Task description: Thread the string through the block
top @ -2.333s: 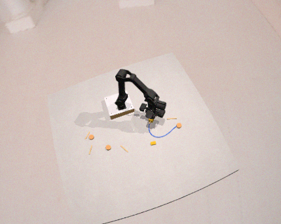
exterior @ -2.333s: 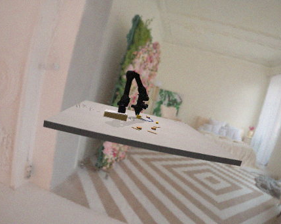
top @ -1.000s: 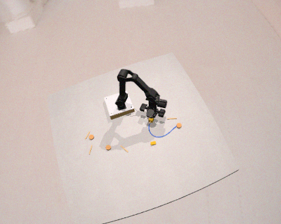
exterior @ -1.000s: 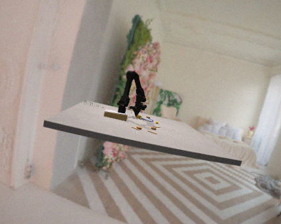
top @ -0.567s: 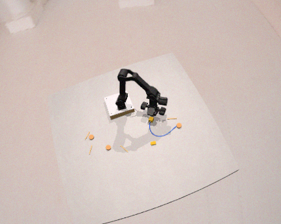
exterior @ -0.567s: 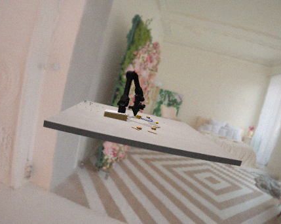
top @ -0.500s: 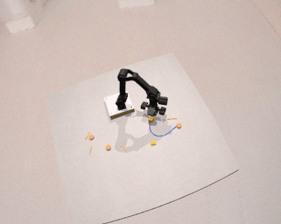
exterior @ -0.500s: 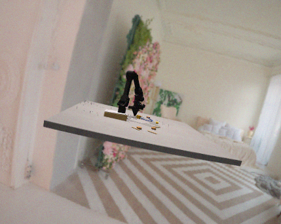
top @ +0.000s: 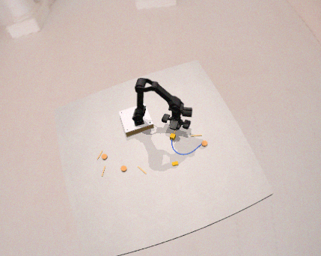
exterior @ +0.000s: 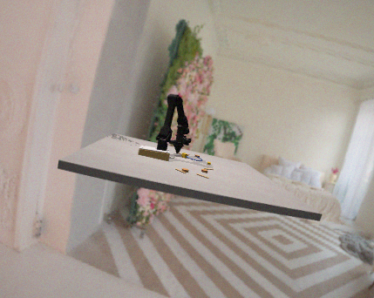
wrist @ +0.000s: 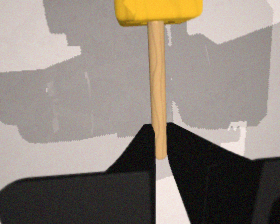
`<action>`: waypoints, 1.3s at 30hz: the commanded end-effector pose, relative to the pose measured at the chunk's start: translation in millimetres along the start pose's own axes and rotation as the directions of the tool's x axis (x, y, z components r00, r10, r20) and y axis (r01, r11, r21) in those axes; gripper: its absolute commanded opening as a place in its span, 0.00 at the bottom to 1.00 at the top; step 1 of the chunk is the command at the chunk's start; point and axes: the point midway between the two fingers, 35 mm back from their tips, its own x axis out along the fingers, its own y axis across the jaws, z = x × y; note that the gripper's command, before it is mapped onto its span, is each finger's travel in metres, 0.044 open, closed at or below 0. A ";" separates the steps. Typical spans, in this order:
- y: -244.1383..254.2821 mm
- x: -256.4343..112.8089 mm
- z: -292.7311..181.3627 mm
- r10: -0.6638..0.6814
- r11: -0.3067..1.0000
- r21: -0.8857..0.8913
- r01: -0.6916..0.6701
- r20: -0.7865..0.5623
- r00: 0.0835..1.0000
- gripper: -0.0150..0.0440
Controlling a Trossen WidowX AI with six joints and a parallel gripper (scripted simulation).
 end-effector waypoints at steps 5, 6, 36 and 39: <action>-0.9 -0.9 -9.6 0.000 1.000 0.002 0.000 0.000 1.000 0.25; -1.0 -1.0 -10.8 0.001 1.000 0.002 -0.001 0.000 1.000 0.25; 0.0 -5.8 -48.0 0.006 1.000 0.003 -0.006 -0.003 1.000 0.25; 0.1 -8.3 -49.1 0.006 1.000 0.003 -0.006 -0.003 1.000 0.25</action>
